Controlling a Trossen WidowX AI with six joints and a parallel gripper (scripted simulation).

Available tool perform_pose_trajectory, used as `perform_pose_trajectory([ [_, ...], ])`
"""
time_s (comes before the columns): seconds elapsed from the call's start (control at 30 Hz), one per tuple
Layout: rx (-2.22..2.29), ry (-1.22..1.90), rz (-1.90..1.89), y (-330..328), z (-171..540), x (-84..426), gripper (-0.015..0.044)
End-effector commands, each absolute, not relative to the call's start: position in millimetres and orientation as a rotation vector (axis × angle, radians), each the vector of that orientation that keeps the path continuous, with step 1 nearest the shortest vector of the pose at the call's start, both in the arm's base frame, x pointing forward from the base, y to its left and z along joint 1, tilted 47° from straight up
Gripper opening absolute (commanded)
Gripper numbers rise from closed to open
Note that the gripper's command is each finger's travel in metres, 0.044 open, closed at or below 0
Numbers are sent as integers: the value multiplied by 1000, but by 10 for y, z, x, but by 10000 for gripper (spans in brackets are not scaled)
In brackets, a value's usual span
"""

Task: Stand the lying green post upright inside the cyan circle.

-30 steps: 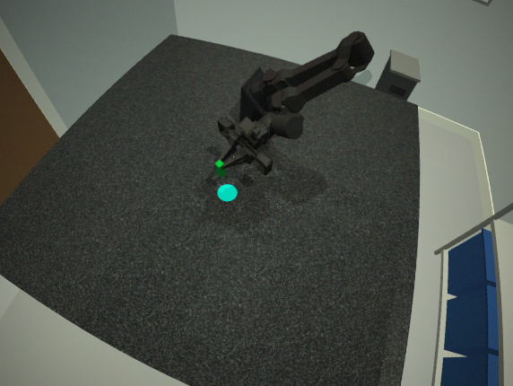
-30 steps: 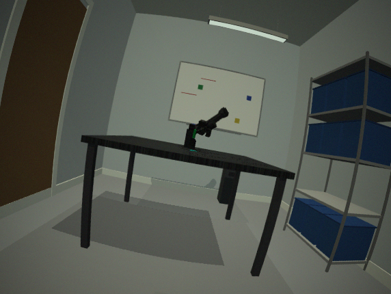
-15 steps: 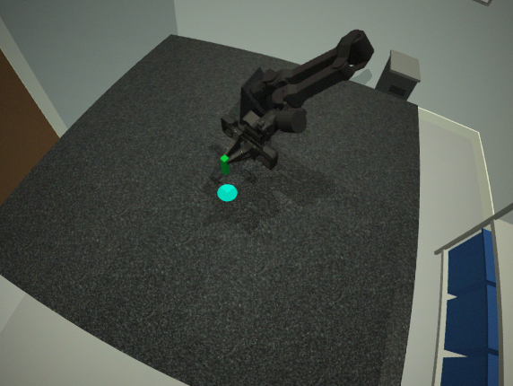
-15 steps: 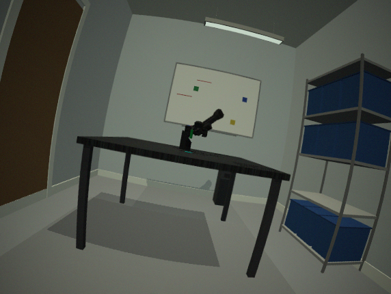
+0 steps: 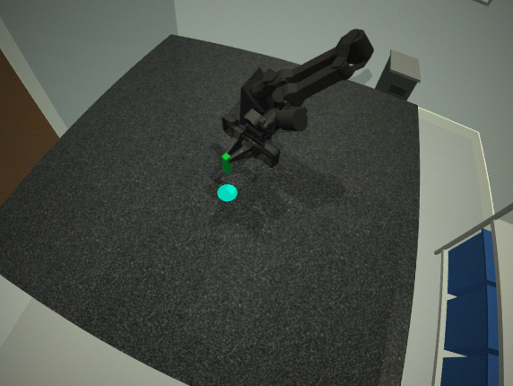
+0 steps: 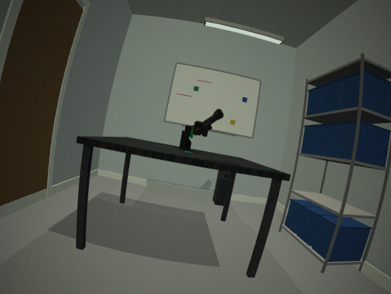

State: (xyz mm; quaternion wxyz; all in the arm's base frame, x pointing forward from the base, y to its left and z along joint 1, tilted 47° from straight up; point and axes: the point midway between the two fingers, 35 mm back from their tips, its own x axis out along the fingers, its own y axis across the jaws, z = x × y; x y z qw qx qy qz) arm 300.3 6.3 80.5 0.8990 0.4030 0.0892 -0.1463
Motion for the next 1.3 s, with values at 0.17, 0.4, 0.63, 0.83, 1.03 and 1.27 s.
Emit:
perform_pose_trajectory([
  [0.17, 838, 180, -308, 64, 802, 3006, 23],
  [0.4, 840, 183, -310, 167, 721, 3044, 23],
  [0.63, 841, 185, -311, 275, 630, 3070, 23],
  [0.83, 842, 187, -312, 369, 546, 3082, 23],
  [1.03, 842, 187, -312, 463, 457, 3083, 23],
  [1.27, 841, 186, -311, 570, 349, 3071, 23],
])
